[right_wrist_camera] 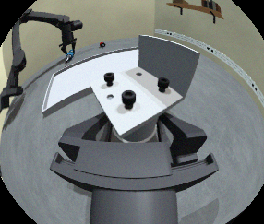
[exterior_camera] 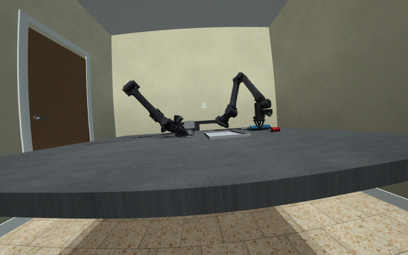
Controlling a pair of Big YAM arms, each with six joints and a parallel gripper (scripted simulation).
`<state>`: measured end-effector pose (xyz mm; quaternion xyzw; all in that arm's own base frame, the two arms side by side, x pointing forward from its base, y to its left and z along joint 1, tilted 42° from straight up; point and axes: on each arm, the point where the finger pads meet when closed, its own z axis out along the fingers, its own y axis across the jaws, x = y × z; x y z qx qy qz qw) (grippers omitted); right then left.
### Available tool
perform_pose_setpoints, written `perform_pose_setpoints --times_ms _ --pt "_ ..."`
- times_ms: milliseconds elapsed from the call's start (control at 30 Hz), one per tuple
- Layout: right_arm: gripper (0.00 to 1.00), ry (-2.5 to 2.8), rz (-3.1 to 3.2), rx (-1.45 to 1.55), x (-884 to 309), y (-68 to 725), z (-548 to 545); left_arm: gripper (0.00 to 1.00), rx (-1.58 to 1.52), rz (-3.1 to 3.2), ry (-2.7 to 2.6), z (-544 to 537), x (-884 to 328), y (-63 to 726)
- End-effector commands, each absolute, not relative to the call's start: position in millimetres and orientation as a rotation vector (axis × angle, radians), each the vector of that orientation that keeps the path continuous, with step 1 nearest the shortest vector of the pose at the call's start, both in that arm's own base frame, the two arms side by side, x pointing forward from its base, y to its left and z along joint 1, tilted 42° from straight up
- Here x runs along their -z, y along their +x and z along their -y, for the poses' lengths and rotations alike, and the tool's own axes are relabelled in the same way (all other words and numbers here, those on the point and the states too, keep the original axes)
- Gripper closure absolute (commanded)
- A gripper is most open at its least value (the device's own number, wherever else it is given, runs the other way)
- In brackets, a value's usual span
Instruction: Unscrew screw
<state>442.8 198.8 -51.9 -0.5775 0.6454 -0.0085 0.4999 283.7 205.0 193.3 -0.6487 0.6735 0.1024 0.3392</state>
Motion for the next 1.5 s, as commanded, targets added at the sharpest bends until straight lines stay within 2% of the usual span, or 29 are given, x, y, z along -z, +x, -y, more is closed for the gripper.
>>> perform_pose_setpoints --times_ms 0,100,133,667,700,1233,1267,1467 --pt "0.41 -1.39 -1.548 0.021 47.4 444.6 -201.9 0.58 -0.254 -1.733 -1.672 -207.5 -205.2 289.0" --pt "0.41 -1.39 -1.548 0.021 47.4 444.6 -201.9 0.58 -0.254 -1.733 -1.672 -207.5 -205.2 289.0" --pt "0.41 -1.39 -1.548 0.021 47.4 444.6 -201.9 0.51 -0.254 -1.733 -1.672 -207.5 -205.2 289.0" --pt "0.41 -1.39 -1.548 0.021 47.4 444.6 -201.9 0.51 -0.254 -1.733 -1.672 -207.5 -205.2 289.0" --pt "0.41 -1.39 -1.548 0.021 47.4 444.6 -201.9 0.43 -0.254 -1.733 -1.672 -207.5 -205.2 289.0" --pt "0.41 -1.39 -1.548 0.021 47.4 444.6 -201.9 0.43 -0.254 -1.733 -1.672 -207.5 -205.2 289.0" --pt "0.41 -1.39 -1.548 0.021 47.4 444.6 -201.9 0.35 -0.254 -1.733 -1.672 -207.5 -205.2 289.0" --pt "0.41 -1.39 -1.548 0.021 47.4 444.6 -201.9 0.35 -0.254 -1.733 -1.672 -207.5 -205.2 289.0"
